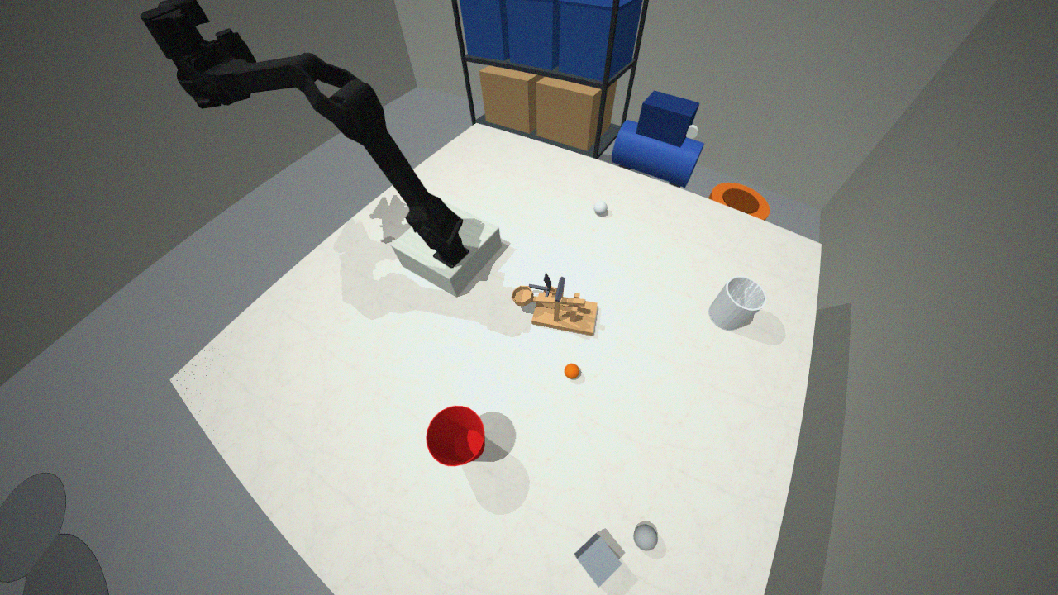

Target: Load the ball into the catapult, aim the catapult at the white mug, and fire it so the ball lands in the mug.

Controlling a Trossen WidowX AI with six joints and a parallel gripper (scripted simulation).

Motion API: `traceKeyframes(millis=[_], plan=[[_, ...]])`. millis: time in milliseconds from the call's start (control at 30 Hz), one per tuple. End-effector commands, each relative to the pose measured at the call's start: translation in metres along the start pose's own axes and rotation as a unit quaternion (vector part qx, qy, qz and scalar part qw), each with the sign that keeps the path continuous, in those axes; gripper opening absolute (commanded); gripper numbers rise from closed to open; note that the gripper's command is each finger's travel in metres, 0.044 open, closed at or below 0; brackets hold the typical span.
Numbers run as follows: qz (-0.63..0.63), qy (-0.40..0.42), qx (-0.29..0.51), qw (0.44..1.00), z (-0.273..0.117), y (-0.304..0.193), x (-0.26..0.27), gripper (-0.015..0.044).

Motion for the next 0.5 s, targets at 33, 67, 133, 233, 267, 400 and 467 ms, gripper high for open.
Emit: traceKeyframes(millis=[33, 67, 133, 233, 267, 400, 467], plan=[[-0.003, -0.001, 0.004, 1.0, -0.002, -0.002, 0.0, 0.044], [-0.006, -0.002, 0.009, 1.0, -0.005, -0.004, -0.001, 0.044], [-0.017, -0.007, 0.026, 0.999, -0.015, -0.01, -0.002, 0.044], [-0.041, -0.015, 0.062, 0.997, -0.036, -0.023, -0.004, 0.044], [-0.05, -0.017, 0.075, 0.996, -0.044, -0.027, -0.004, 0.044], [-0.068, -0.019, 0.125, 0.99, -0.069, -0.038, -0.006, 0.044], [-0.078, -0.02, 0.151, 0.985, -0.082, -0.044, -0.007, 0.044]])
Point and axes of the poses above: the point midway between the two fingers, 35 mm back from their tips, its own z axis out along the fingers, its own x axis across the jaws, y = z × x, the point moved 10 cm from there along -z, back along the fingers, and after that the axes turned 7 degrees about z, right-handed, at the moved point
